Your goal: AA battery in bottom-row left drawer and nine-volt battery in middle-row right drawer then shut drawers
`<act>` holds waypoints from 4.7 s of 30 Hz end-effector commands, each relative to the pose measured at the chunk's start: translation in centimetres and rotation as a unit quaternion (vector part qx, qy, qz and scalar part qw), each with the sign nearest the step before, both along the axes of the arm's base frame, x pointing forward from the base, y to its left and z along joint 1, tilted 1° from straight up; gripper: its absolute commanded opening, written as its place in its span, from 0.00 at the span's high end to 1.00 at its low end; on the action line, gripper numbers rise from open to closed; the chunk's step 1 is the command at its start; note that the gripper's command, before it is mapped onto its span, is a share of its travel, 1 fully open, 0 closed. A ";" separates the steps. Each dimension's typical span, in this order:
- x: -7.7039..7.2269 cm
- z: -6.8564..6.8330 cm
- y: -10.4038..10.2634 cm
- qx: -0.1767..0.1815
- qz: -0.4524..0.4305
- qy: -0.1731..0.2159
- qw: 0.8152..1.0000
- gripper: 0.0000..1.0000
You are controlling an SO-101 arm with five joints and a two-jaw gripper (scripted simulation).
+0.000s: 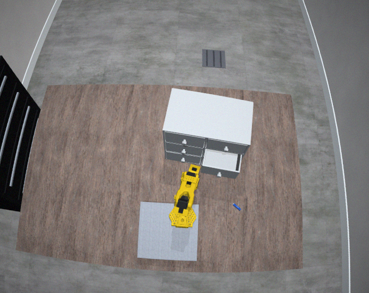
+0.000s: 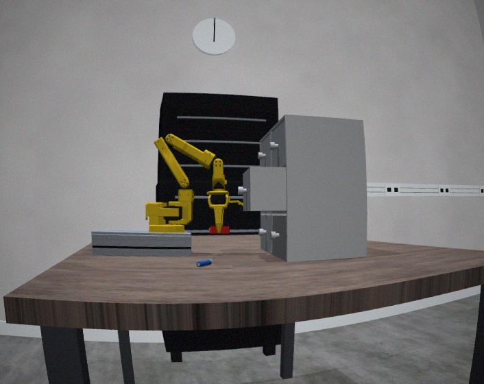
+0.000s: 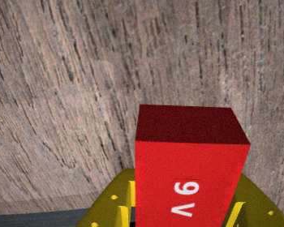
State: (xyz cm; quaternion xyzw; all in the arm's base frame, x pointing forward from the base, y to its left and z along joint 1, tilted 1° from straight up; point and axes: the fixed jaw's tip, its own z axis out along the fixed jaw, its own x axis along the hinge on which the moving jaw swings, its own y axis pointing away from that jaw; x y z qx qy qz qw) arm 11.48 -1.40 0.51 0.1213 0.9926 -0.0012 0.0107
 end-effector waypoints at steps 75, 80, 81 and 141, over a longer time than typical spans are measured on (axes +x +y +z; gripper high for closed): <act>-1.5 8.5 -4.3 -0.102 -0.183 -0.246 0.946 1.00; -1.7 9.2 -4.2 -0.112 -0.181 -0.269 0.939 1.00; -1.7 9.2 -4.2 -0.112 -0.181 -0.269 0.939 1.00; 1.6 18.5 -6.7 -0.227 -0.156 -0.517 0.810 1.00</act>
